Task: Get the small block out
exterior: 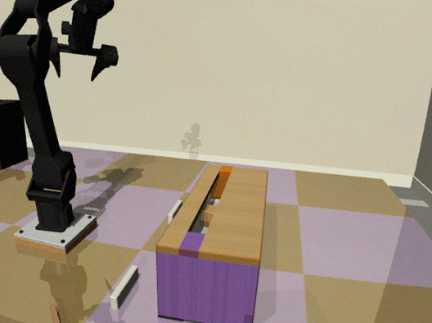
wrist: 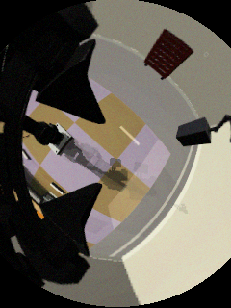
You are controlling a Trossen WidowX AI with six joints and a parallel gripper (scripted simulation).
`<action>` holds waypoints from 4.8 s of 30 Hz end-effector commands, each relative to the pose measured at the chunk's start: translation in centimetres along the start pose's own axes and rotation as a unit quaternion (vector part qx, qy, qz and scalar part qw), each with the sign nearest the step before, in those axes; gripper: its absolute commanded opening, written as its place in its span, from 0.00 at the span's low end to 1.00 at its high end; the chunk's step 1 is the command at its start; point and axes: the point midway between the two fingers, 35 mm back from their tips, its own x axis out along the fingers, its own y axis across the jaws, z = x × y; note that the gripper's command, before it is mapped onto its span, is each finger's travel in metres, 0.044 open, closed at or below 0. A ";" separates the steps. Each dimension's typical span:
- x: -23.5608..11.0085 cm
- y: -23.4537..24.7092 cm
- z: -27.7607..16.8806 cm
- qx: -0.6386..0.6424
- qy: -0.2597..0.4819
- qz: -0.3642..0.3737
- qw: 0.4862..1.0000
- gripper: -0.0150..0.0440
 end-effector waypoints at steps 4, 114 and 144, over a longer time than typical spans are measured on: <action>0.0 -1.8 -0.5 0.019 0.005 -0.018 1.000 0.93; -3.8 -18.3 -43.3 0.310 0.404 -0.109 0.854 0.93; -6.4 -14.1 -48.2 0.310 0.407 -0.108 0.852 0.93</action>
